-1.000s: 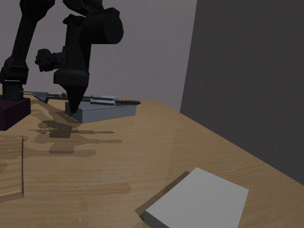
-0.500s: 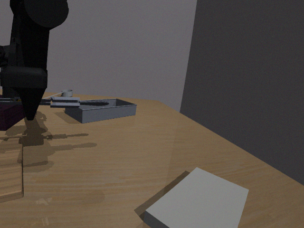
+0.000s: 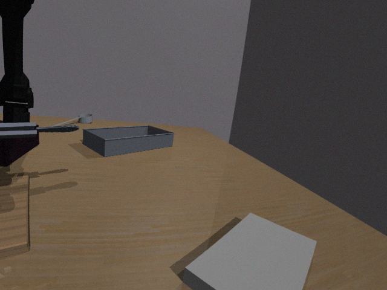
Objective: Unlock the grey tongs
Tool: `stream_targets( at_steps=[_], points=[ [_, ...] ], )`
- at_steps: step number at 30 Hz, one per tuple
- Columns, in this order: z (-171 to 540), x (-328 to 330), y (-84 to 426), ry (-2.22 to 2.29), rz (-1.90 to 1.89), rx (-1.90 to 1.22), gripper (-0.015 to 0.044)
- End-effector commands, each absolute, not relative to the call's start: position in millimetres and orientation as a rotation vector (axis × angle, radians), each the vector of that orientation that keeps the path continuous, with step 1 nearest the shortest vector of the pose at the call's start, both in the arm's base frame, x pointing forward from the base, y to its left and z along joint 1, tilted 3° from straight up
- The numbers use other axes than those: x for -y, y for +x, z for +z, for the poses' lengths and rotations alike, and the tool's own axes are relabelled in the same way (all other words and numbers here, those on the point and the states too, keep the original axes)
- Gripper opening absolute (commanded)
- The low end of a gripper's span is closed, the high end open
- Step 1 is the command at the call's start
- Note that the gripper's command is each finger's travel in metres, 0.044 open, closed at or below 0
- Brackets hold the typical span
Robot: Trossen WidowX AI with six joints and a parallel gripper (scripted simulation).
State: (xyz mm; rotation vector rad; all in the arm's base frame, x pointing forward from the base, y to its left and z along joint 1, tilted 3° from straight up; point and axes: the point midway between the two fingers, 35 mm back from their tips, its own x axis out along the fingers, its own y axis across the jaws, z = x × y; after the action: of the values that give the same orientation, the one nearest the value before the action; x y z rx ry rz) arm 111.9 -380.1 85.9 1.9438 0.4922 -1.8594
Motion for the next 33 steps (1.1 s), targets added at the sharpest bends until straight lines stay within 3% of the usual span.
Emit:
stream_targets(
  at_steps=[1,18,33],
  points=[
    [87.1,388.3,90.2,1.906,-1.814,-0.537,-0.015],
    [81.5,403.1,-21.1,1.712,-1.635,-0.751,-0.015],
    [81.2,405.6,-25.4,1.633,-1.662,-0.755,-0.015]
  ],
)
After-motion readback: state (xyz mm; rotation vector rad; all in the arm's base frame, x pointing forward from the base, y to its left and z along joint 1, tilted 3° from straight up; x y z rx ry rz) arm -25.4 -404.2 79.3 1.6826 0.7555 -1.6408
